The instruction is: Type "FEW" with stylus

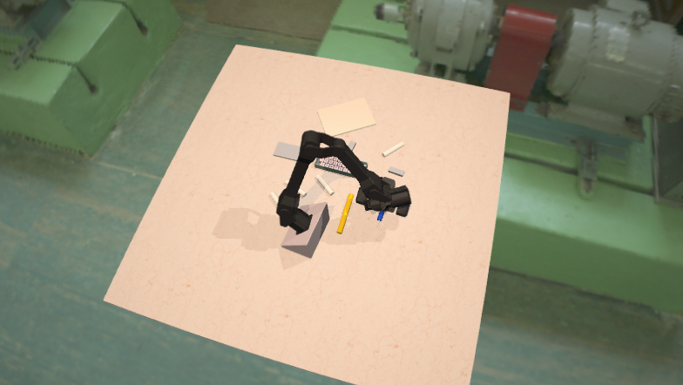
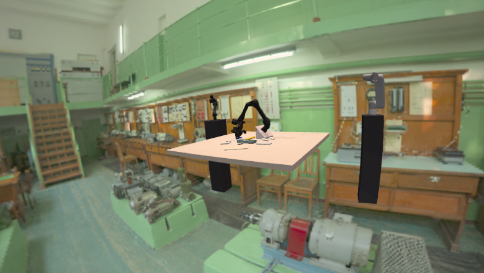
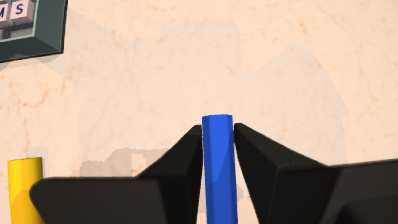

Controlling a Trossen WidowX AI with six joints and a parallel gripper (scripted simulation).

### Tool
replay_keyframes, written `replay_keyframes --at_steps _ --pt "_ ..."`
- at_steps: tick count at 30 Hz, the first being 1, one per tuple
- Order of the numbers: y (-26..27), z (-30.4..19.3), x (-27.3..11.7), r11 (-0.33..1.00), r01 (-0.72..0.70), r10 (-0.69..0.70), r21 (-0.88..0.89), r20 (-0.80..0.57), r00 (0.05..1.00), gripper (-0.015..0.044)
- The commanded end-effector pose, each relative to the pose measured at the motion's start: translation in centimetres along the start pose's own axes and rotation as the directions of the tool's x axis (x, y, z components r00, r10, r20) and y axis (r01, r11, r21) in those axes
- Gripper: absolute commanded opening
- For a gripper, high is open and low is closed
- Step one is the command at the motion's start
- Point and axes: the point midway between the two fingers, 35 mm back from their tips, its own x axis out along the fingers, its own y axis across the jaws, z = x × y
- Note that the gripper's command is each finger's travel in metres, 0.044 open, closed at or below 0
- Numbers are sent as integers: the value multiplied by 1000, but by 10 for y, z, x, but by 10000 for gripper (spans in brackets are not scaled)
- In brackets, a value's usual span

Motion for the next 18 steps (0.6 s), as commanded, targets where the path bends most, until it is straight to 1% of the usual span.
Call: replay_keyframes --at_steps 1,7,12,13,18 --pt "3 -4 5 1000 -7 7 9 1 1000 0" --pt "3 -4 6 1000 -7 7 9 1 1000 0" --pt "2 -4 5 1000 -3 3 1 -2 1000 131" --pt "2 -4 5 1000 -3 3 1 -2 1000 150" --pt "1 0 -1 1000 -3 3 2 -2 1000 150"
